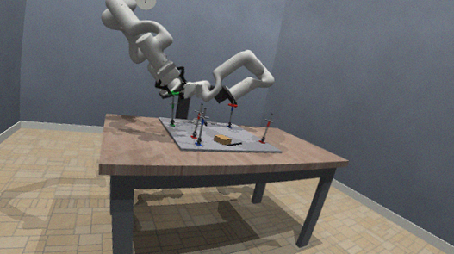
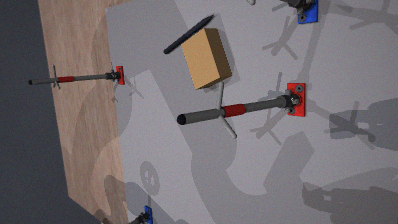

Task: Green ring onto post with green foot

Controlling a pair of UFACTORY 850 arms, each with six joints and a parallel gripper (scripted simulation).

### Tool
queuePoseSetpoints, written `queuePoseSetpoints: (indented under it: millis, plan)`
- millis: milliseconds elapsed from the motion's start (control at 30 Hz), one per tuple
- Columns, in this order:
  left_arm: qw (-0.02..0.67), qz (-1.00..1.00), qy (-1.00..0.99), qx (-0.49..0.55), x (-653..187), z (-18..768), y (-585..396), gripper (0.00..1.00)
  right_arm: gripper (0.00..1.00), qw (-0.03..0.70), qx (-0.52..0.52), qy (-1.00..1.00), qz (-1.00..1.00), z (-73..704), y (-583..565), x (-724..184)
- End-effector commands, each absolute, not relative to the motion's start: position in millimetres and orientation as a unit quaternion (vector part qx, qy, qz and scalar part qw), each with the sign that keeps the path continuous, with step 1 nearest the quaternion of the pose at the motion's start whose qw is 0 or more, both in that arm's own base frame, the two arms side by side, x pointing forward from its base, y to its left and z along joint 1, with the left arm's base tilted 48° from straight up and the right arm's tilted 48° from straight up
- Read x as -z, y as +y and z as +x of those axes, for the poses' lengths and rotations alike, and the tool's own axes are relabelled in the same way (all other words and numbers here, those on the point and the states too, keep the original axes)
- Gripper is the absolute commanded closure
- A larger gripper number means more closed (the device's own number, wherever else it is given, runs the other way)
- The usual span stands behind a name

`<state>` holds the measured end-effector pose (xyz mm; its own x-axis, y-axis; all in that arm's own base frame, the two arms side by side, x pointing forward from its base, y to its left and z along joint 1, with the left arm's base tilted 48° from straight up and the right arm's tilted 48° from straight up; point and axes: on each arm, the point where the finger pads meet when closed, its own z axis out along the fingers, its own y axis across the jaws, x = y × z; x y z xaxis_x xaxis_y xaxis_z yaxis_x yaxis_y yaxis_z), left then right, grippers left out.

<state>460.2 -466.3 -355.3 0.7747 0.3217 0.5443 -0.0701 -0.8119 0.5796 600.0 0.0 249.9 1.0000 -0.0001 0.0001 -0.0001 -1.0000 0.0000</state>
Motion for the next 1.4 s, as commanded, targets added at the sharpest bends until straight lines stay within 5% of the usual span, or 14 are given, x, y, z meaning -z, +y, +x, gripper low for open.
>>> queuePoseSetpoints:
  millis: [0,1367]
  plan:
    - [0.299,0.893,0.070,-0.329,357,461,-464,1.00,0.00,0.000,-0.001,0.000,1.000,600,0,-251]
    - [0.299,0.893,0.070,-0.328,378,463,-435,1.00,0.00,0.000,-0.001,0.000,1.000,600,0,-251]
